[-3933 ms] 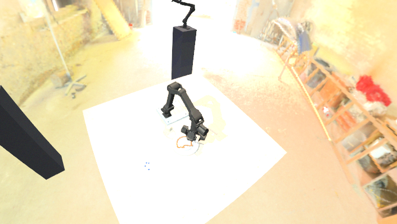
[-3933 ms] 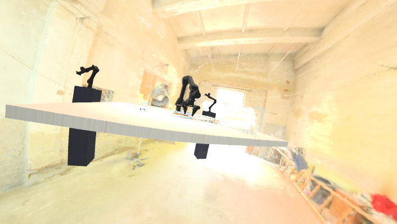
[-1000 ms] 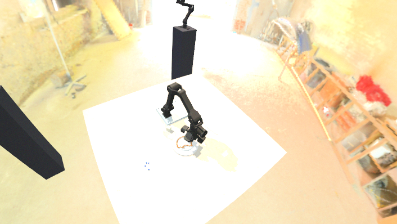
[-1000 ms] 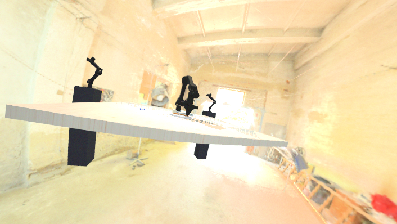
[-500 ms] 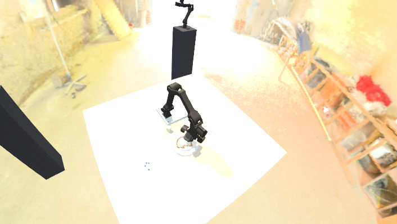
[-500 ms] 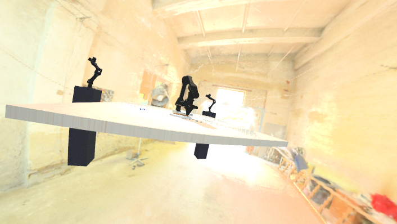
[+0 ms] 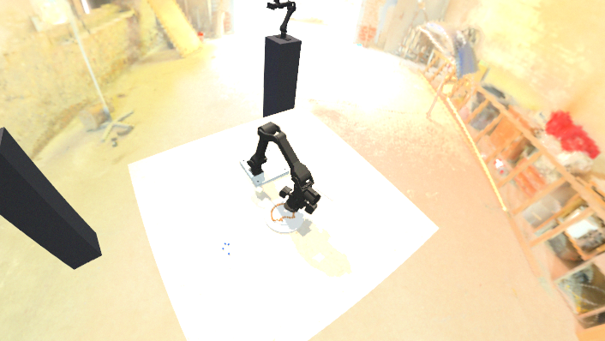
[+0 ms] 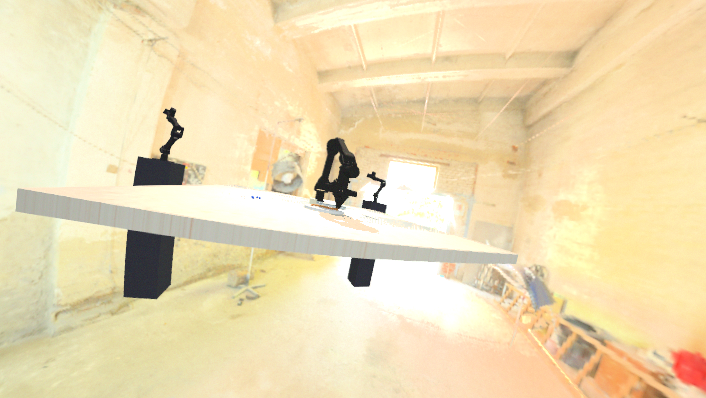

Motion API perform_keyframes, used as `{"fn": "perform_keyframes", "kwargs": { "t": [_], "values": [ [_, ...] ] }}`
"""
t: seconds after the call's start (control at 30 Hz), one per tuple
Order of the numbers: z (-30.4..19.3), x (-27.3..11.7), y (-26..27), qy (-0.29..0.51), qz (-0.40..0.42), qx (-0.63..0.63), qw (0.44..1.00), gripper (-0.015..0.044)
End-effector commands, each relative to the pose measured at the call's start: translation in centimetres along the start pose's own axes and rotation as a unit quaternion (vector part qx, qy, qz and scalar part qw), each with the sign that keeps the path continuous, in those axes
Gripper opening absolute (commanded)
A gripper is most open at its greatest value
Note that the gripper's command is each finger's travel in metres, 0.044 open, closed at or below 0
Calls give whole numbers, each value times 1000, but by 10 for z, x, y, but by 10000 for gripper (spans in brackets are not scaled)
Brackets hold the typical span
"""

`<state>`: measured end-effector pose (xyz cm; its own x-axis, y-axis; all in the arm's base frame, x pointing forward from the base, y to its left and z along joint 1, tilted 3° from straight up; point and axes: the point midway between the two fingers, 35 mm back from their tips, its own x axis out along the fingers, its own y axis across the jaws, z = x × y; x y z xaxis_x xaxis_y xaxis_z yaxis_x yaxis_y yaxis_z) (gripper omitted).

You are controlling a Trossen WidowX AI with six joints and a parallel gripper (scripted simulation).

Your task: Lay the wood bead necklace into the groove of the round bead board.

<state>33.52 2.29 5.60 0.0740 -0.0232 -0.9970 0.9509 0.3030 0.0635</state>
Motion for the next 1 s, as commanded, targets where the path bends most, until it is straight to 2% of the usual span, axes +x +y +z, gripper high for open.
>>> {"fn": "perform_keyframes", "kwargs": {
  "t": [0.0, 0.37, 0.9, 0.97],
  "values": [
    [1, -1, 3, -3, 2, 3, 1000, 0],
    [1, 6, 3, -3, 2, 3, 1000, 0],
    [1, -1, 3, -3, 2, 3, 1000, 420],
    [0, 0, 3, -1, 1, 2, 1000, 440]
  ]
}}
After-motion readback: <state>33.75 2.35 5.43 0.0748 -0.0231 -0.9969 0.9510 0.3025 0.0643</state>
